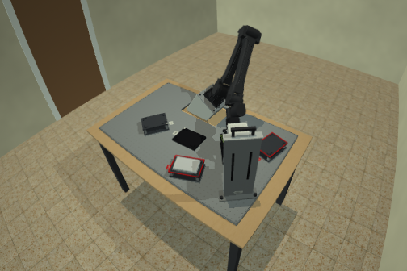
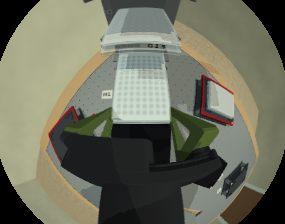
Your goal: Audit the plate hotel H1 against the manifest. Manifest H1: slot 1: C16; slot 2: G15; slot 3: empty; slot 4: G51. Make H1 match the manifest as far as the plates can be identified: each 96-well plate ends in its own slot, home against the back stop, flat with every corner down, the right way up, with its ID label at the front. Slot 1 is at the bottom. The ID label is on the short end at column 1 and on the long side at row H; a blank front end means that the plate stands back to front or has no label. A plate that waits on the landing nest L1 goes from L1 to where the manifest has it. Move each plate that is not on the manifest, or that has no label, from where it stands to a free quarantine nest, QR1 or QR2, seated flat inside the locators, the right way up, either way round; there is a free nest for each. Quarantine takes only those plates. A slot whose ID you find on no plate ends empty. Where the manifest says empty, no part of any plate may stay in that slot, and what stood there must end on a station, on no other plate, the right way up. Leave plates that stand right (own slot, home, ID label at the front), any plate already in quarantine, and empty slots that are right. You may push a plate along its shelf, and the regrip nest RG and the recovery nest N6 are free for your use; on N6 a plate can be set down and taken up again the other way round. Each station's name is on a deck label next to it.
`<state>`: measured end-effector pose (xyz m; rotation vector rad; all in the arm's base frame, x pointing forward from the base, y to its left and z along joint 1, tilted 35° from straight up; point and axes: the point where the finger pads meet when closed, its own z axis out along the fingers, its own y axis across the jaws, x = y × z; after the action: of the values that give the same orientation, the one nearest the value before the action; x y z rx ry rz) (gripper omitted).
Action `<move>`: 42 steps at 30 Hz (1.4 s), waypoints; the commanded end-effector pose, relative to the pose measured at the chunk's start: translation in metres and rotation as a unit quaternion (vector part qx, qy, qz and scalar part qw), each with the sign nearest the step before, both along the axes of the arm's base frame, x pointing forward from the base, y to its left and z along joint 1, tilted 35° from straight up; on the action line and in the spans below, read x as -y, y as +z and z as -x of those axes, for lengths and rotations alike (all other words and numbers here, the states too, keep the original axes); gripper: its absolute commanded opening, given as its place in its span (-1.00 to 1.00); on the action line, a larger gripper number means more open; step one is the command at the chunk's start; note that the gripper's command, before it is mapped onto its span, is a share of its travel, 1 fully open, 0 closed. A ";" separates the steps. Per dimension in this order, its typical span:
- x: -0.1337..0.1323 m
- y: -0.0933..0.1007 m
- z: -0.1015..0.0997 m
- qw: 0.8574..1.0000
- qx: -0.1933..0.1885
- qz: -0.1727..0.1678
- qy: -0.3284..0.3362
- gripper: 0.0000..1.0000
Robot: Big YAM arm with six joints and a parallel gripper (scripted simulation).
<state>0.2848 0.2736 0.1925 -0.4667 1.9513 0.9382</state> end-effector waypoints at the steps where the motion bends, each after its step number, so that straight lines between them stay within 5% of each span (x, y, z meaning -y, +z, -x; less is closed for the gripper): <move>1: -0.014 0.032 -0.013 0.999 0.024 -0.024 -0.002 0.72; 42: -0.023 0.031 -0.022 0.999 0.024 -0.024 -0.002 0.72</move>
<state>0.2950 0.2834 0.1928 -0.4667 1.9505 0.9375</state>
